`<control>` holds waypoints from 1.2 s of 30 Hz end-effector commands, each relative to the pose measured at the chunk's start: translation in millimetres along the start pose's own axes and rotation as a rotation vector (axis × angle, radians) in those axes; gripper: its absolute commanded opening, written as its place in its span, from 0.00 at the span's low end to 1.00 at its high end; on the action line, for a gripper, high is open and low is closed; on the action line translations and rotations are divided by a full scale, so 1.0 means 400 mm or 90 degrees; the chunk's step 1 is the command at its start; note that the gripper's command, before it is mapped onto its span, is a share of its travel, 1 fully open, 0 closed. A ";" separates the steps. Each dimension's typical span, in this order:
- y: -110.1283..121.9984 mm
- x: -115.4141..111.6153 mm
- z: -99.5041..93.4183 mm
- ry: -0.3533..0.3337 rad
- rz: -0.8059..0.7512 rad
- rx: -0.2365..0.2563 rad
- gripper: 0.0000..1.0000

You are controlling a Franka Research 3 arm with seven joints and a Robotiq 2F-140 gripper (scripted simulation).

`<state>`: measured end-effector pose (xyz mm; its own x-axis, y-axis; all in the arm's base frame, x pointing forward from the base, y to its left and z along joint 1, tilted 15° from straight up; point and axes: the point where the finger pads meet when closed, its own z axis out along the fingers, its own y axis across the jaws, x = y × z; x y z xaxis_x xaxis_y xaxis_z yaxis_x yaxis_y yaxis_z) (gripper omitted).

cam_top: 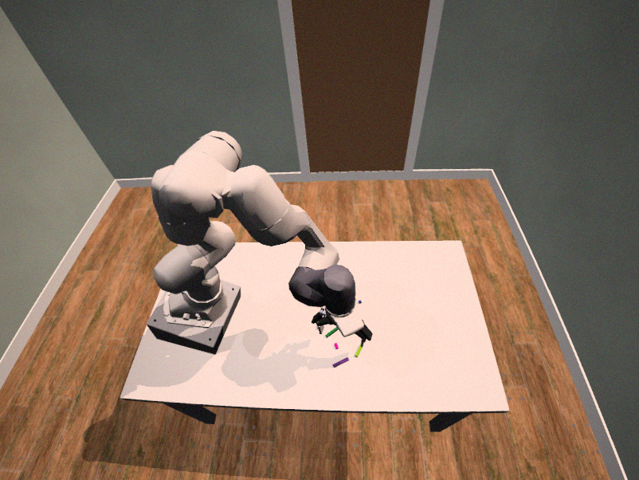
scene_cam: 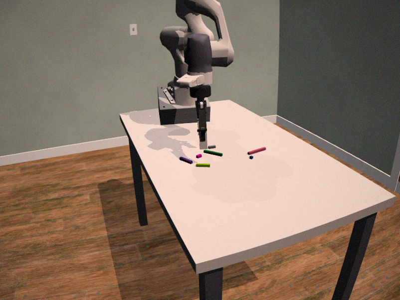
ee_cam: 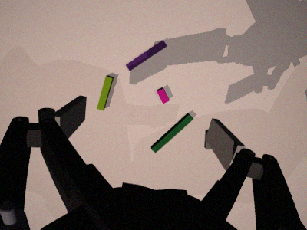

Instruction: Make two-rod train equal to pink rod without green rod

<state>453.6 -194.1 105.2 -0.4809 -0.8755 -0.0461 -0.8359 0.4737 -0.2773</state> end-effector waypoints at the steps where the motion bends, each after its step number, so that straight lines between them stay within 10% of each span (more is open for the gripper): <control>1: -0.001 -0.005 0.001 0.019 0.105 -0.006 1.00; 36: -0.021 -0.043 0.002 0.021 0.415 -0.001 1.00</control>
<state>468.5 -184.3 107.8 -0.8304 -0.5286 -0.1762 -0.4905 0.8434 -0.2192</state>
